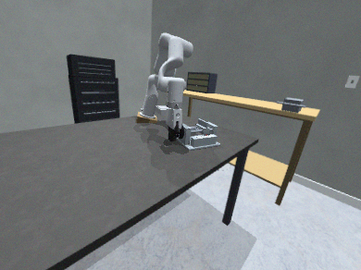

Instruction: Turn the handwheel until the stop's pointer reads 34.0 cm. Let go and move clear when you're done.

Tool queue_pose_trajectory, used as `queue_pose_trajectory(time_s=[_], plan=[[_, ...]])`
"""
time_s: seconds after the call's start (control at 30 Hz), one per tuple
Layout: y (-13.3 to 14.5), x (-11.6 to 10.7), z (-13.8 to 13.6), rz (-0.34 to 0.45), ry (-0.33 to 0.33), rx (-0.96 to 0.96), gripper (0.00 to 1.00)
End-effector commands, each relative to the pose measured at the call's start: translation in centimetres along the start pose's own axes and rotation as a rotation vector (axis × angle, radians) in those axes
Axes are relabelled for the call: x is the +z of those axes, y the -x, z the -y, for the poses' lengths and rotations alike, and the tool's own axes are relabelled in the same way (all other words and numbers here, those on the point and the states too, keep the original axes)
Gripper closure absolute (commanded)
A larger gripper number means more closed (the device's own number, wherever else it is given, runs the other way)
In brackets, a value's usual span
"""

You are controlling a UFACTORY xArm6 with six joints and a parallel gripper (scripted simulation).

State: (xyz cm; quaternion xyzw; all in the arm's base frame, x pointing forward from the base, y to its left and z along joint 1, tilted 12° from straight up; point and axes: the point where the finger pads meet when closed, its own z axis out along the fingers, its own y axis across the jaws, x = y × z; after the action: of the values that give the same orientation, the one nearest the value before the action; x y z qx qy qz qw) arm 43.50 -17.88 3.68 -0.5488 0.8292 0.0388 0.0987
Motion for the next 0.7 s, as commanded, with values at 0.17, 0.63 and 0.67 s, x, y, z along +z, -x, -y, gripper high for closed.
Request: queue_pose_trajectory(time_s=[0.17, 0.63, 0.67], plan=[[0.0, -0.5, -1.2, 0.000, -0.005, -0.001, 0.94], [0.0, -2.3, -2.6, 0.000, -0.005, -0.001, 0.94], [0.0, -2.5, -2.6, 0.000, -0.005, -0.001, 0.94]])
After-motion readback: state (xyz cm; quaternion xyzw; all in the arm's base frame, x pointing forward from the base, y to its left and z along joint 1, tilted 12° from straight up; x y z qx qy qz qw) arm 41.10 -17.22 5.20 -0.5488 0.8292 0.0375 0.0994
